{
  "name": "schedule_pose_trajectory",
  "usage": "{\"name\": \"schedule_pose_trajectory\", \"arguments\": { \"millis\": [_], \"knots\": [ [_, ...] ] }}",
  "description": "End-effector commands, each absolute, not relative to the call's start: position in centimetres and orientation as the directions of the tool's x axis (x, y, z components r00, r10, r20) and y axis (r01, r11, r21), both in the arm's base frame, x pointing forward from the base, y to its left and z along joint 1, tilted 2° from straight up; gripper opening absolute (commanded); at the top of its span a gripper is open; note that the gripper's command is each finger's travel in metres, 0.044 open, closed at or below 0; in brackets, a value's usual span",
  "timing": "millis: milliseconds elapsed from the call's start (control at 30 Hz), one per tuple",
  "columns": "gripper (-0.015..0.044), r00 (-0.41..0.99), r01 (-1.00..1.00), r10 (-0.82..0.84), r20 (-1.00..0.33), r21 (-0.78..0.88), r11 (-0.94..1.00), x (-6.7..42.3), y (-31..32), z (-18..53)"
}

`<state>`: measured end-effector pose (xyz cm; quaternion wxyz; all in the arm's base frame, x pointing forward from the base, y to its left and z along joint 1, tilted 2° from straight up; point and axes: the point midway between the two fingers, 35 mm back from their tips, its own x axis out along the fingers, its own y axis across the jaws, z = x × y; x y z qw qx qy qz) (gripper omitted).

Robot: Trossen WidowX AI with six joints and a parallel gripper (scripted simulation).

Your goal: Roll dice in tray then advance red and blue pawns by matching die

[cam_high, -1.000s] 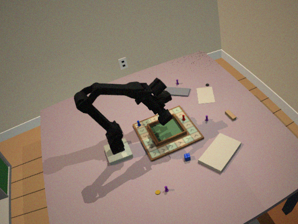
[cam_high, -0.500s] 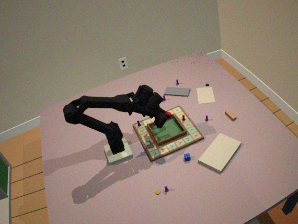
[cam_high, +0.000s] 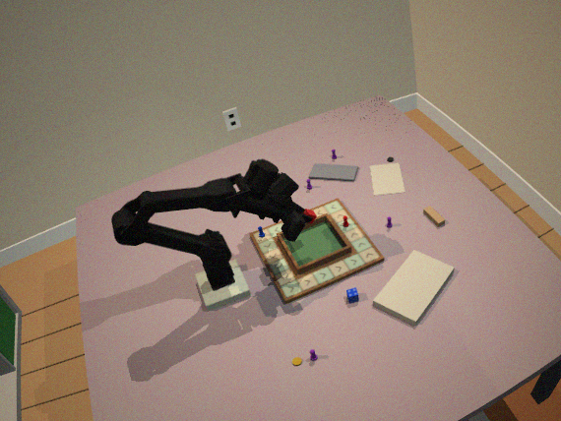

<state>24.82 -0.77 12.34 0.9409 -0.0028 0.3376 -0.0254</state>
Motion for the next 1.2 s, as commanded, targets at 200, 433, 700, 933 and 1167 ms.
{"name": "schedule_pose_trajectory", "arguments": {
  "millis": [200, 433, 700, 933, 1167],
  "knots": [
    [0.0053, 0.771, 0.046, -0.05, -0.635, -0.023, 0.999, 24.8, -0.8, 12.3],
    [0.0236, 0.771, 0.046, -0.05, -0.635, -0.023, 0.999, 24.8, -0.8, 12.5],
    [0.044, 0.762, 0.044, -0.049, -0.646, -0.025, 0.999, 24.8, -0.7, 16.3],
    [0.044, 0.507, 0.041, -0.044, -0.861, -0.027, 0.999, 25.8, -0.7, 14.8],
    [0.044, 0.162, 0.042, -0.032, -0.986, -0.025, 0.999, 26.8, -0.8, 13.0]
  ]
}}
